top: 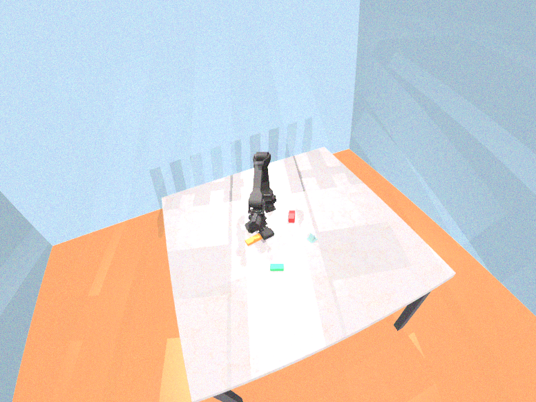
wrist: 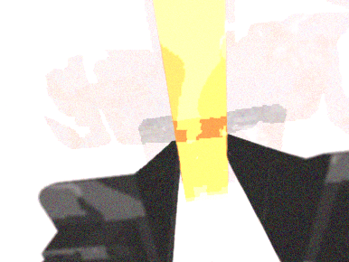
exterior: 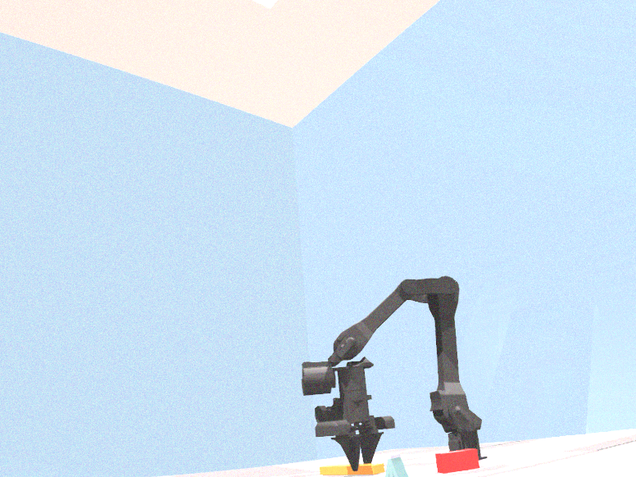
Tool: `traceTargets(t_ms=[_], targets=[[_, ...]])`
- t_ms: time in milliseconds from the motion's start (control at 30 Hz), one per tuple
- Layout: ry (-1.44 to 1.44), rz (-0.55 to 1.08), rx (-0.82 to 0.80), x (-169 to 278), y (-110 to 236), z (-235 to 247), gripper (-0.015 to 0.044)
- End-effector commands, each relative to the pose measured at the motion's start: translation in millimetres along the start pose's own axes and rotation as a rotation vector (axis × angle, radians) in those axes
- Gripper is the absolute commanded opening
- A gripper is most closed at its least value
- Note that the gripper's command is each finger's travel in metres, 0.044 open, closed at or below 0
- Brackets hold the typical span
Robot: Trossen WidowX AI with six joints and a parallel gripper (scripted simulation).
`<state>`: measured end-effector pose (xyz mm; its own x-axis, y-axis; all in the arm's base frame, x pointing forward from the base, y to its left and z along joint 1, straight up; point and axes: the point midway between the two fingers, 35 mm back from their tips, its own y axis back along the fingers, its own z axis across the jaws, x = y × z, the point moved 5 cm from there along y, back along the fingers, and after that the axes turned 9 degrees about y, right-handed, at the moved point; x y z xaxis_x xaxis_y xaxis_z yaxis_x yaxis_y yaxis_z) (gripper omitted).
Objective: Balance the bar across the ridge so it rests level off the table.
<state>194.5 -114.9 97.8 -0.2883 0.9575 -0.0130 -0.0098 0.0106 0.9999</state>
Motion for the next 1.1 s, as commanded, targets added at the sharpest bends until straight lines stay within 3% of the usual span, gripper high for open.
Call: traceTargets(t_ms=[0, 1067], targets=[[0.000, -0.004, -0.004, -2, 8, 2, 0.0000], [-0.003, -0.003, -0.008, -1, 89, 1, 0.0000]])
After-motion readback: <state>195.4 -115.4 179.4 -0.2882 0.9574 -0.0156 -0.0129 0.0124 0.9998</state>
